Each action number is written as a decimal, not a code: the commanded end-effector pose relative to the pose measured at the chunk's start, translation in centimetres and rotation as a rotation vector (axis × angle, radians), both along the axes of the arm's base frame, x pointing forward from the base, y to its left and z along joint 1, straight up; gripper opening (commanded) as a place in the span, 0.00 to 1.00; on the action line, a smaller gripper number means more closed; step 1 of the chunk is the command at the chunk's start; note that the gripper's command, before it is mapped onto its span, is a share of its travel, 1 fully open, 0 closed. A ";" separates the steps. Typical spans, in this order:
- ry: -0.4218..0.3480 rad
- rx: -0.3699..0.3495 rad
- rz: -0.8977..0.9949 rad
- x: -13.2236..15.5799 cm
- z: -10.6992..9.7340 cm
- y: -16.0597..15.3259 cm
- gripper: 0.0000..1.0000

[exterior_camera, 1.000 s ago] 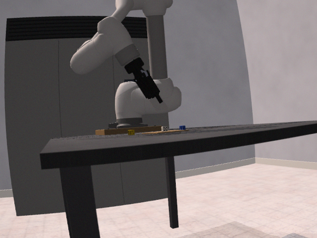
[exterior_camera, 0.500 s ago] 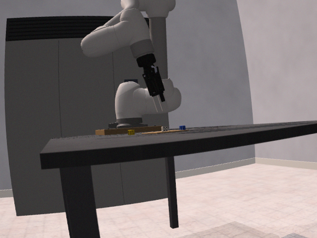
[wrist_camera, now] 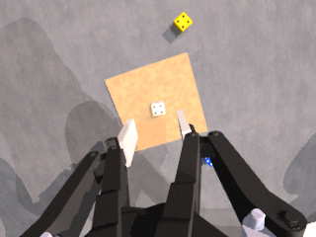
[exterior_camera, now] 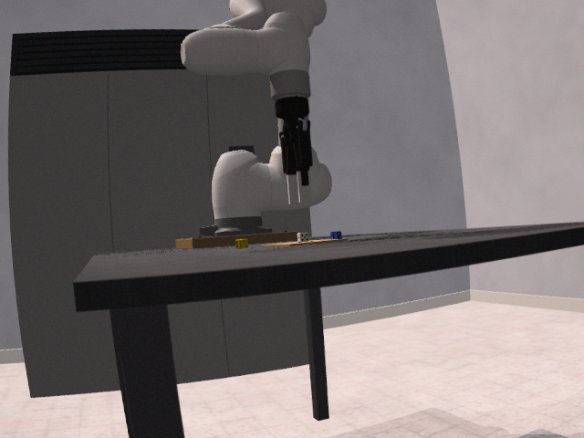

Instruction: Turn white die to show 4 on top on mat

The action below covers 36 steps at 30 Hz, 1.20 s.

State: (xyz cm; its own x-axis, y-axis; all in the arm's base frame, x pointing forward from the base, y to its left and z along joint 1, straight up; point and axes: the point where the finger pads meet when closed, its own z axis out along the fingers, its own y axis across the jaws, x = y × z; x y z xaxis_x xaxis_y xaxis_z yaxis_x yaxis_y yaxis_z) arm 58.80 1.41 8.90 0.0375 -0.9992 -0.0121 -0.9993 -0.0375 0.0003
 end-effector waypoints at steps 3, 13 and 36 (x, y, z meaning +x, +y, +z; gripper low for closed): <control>0.002 -0.004 0.000 0.0 0.0 0.1 1.00; 0.002 -0.004 0.000 0.0 0.0 0.1 1.00; 0.002 -0.004 0.000 0.0 5.0 0.1 1.00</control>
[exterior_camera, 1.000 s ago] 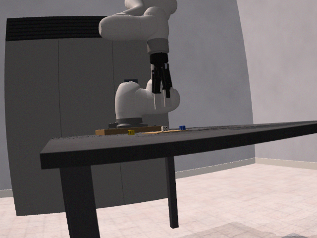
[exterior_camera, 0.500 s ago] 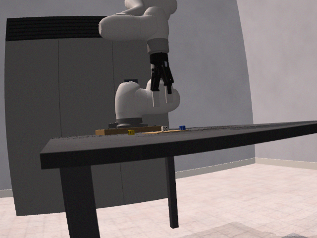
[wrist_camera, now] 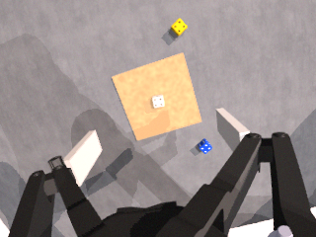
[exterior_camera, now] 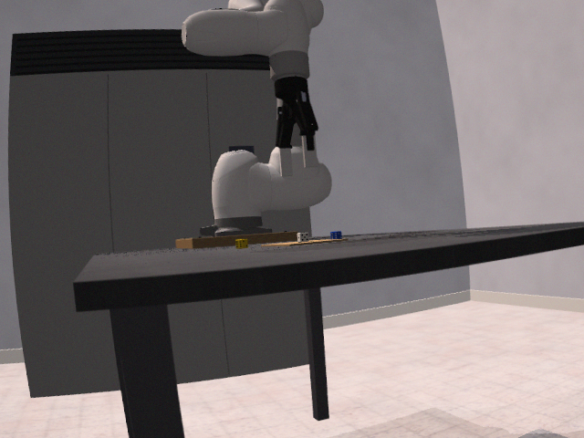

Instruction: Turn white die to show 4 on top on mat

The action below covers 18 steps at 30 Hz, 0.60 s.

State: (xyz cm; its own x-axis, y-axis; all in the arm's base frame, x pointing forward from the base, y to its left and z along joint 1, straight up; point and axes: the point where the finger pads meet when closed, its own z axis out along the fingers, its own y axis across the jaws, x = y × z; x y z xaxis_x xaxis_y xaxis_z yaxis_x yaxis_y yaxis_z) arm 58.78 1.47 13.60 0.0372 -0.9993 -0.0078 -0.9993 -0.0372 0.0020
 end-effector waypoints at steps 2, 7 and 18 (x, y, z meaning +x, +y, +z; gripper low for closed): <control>0.000 0.000 0.000 0.0 0.8 0.0 1.00; 0.000 0.000 0.000 0.0 2.7 0.0 1.00; 0.000 0.000 0.000 0.0 3.4 0.0 1.00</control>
